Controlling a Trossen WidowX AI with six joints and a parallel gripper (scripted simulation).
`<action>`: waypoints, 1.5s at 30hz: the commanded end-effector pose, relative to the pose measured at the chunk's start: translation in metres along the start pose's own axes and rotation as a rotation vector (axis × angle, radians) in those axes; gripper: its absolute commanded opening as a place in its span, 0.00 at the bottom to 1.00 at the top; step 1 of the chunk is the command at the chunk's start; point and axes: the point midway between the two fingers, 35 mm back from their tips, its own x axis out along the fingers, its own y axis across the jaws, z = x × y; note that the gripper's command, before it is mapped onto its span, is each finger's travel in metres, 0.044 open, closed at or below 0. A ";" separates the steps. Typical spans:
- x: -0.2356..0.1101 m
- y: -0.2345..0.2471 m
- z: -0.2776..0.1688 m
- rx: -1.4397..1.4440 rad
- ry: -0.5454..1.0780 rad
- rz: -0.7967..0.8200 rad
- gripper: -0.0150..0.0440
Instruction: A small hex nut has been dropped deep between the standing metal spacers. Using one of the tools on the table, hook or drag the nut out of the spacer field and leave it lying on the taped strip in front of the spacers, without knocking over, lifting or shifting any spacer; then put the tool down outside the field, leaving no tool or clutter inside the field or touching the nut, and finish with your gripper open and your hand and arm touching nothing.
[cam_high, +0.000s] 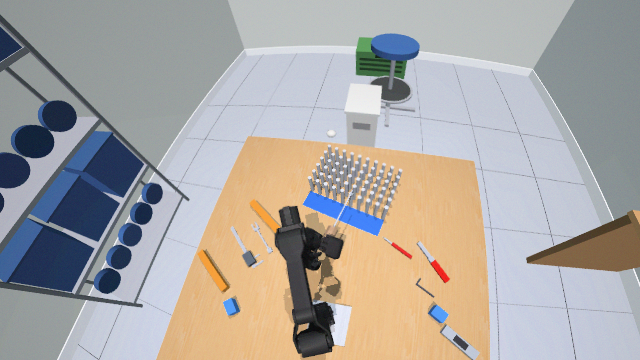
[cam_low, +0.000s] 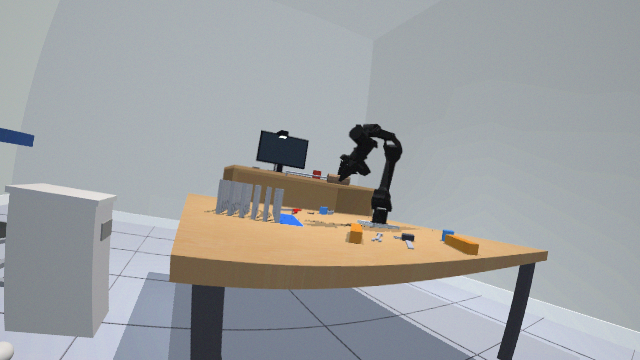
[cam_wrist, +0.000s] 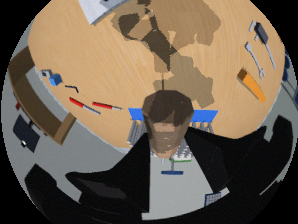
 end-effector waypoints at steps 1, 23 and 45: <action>0.017 -0.006 0.005 -0.006 0.001 0.010 0.25; 0.104 -0.031 0.056 -0.005 0.002 0.009 0.25; 0.123 -0.032 0.060 -0.004 0.003 0.009 0.25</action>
